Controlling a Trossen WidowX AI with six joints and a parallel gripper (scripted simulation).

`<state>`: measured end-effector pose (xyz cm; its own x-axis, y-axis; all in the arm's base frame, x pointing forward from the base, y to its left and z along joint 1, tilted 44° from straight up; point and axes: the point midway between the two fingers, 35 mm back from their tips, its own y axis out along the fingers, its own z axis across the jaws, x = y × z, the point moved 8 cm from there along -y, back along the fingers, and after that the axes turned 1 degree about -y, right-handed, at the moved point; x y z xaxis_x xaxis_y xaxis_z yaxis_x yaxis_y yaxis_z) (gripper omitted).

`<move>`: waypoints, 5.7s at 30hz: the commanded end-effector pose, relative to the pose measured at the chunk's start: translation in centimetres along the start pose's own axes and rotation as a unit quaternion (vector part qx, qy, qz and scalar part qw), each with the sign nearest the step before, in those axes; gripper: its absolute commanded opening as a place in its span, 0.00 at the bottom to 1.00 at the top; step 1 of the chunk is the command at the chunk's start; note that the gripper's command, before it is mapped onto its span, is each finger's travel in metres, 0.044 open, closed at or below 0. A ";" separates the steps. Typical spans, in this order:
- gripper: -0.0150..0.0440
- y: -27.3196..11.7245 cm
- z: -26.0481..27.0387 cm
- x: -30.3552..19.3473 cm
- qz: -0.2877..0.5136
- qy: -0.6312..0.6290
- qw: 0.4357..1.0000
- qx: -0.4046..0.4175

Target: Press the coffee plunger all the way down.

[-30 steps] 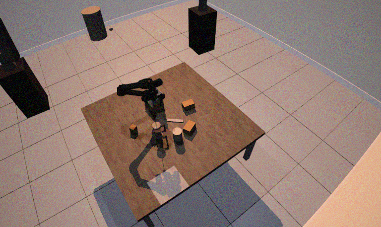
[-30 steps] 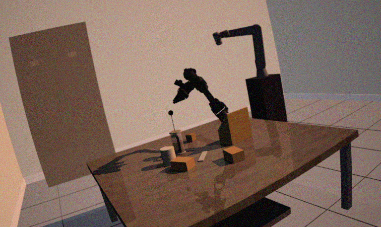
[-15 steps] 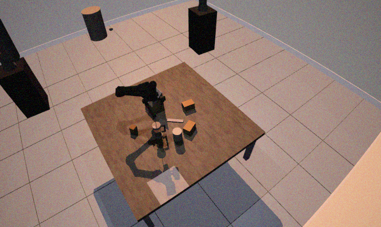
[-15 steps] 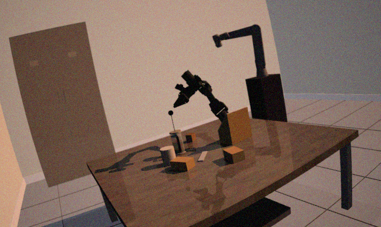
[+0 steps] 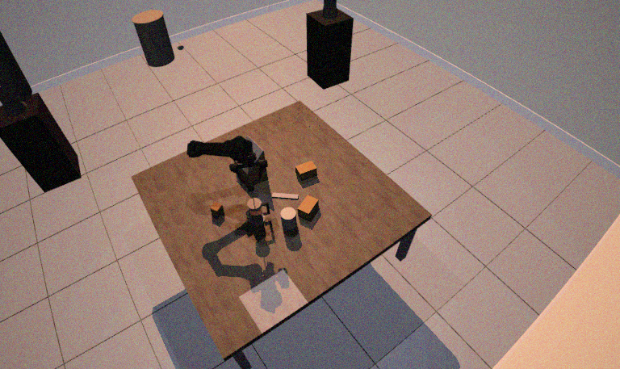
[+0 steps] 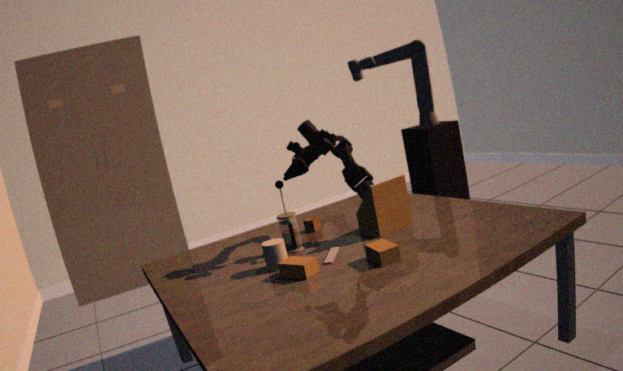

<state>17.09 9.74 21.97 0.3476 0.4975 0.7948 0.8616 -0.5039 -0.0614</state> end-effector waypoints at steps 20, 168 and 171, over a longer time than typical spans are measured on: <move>1.00 3.6 -0.1 -0.2 -0.002 -0.003 1.000 -0.002; 1.00 4.3 0.0 -1.2 -0.002 -0.002 1.000 -0.003; 1.00 3.9 -0.2 -1.0 -0.002 -0.003 1.000 -0.003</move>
<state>20.82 6.86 20.48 0.3366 0.5042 0.7953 0.8669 -0.4956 -0.0528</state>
